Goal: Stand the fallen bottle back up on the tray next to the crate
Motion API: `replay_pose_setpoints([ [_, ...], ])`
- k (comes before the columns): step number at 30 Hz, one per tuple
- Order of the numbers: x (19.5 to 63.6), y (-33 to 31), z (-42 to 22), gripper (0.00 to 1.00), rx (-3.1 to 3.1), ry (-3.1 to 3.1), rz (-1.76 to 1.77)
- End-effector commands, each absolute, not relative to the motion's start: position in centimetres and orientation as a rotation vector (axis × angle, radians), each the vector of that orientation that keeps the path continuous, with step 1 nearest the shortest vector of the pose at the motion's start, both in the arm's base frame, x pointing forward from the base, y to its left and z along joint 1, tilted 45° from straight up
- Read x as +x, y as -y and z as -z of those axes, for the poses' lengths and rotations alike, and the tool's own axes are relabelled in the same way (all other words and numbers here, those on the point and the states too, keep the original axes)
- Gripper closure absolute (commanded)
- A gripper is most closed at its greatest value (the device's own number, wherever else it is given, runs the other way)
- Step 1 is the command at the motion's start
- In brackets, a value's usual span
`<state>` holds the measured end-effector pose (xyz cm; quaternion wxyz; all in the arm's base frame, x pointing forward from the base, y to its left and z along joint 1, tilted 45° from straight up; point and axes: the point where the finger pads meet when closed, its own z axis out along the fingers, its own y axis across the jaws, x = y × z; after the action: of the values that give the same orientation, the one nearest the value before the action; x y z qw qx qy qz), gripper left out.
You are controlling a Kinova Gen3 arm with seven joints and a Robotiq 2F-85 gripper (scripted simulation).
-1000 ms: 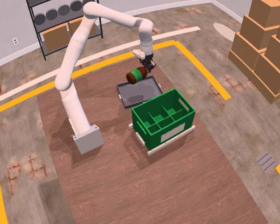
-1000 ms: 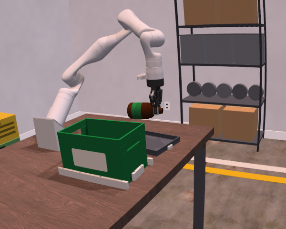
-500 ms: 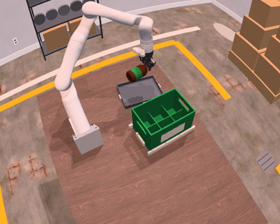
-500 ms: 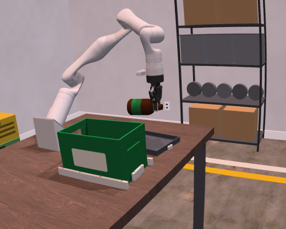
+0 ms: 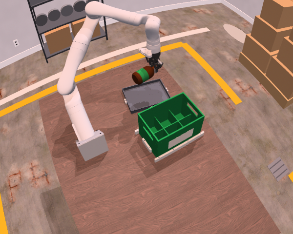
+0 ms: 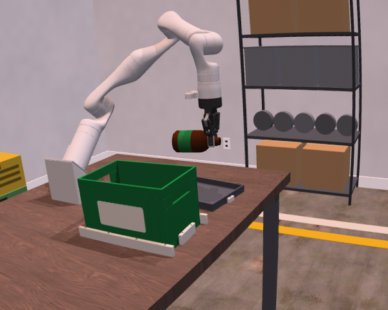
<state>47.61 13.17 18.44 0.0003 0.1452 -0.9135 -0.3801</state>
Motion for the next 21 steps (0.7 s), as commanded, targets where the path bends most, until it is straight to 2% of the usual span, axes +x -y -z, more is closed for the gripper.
replay_pose_setpoints([
  [1,47.65,-12.64,-18.79,1.00,0.447,2.871,1.189],
  [21,47.71,-12.26,-19.14,1.00,0.447,2.870,1.189],
])
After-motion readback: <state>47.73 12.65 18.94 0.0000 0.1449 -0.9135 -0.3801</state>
